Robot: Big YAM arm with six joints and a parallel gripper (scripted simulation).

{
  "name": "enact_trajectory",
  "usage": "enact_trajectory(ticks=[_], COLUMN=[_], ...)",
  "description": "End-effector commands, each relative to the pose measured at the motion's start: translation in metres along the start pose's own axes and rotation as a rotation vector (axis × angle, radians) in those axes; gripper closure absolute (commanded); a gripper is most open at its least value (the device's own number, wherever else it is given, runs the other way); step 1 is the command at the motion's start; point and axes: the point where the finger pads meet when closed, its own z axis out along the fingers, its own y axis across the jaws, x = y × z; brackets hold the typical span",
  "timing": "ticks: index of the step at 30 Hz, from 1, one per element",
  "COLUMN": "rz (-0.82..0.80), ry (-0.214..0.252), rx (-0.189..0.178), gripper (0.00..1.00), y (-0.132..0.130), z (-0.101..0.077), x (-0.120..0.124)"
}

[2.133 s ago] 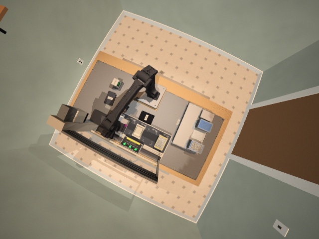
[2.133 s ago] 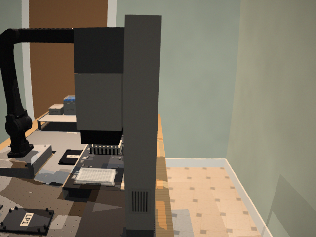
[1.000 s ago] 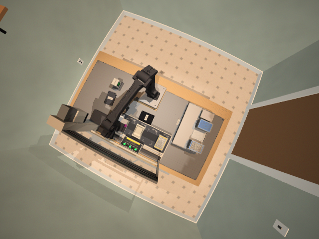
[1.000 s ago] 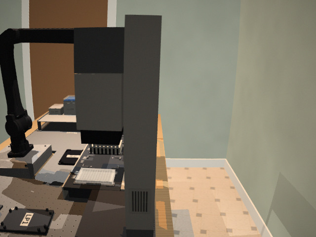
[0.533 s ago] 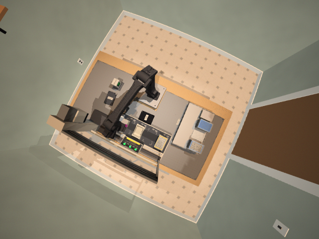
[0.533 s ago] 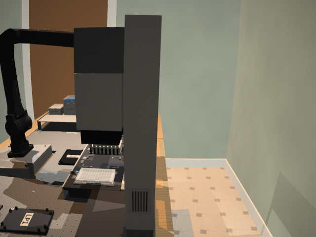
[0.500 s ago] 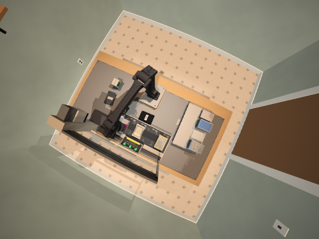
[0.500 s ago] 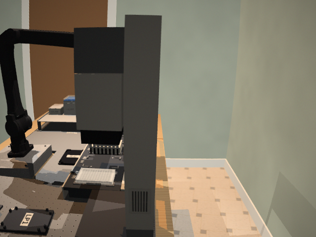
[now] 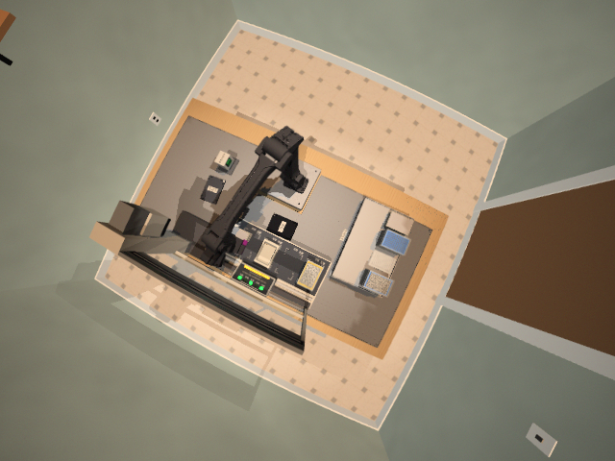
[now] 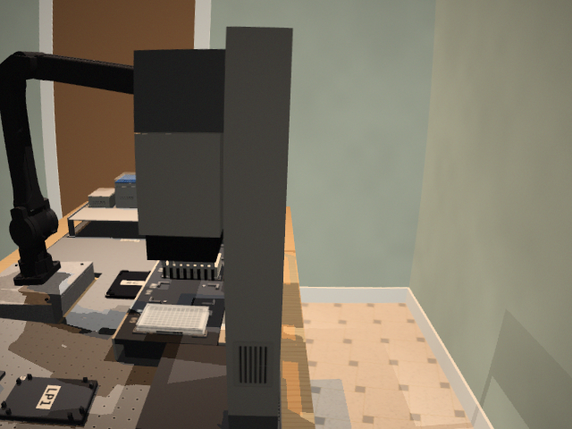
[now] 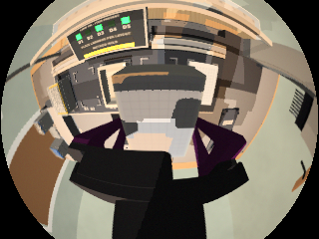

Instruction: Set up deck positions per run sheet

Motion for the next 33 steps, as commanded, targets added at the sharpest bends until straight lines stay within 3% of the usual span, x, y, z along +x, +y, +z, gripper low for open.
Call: enact_trajectory(ticks=[1, 9, 10, 11, 14, 21, 24, 27, 33], rz=[-0.006, -0.008, -0.007, -0.008, -0.008, -0.007, -0.008, -0.007, -0.008], ry=[-0.024, -0.03, -0.072, -0.037, -0.02, -0.039, -0.025, -0.042, -0.019], rx=[0.004, 0.005, 0.013, 0.006, 0.003, 0.007, 0.004, 0.007, 0.003], gripper=[1.0, 1.0, 1.0, 1.0, 1.0, 1.0, 1.0, 1.0, 1.0], y=[0.005, 0.005, 0.002, 0.004, 0.004, 0.002, 0.003, 0.002, 0.001], z=[0.002, 0.009, -0.006, 0.01, 0.022, 0.025, 0.036, 0.031, 0.05], x=[-0.008, -0.009, -0.021, -0.012, -0.009, -0.011, -0.008, -0.011, -0.008])
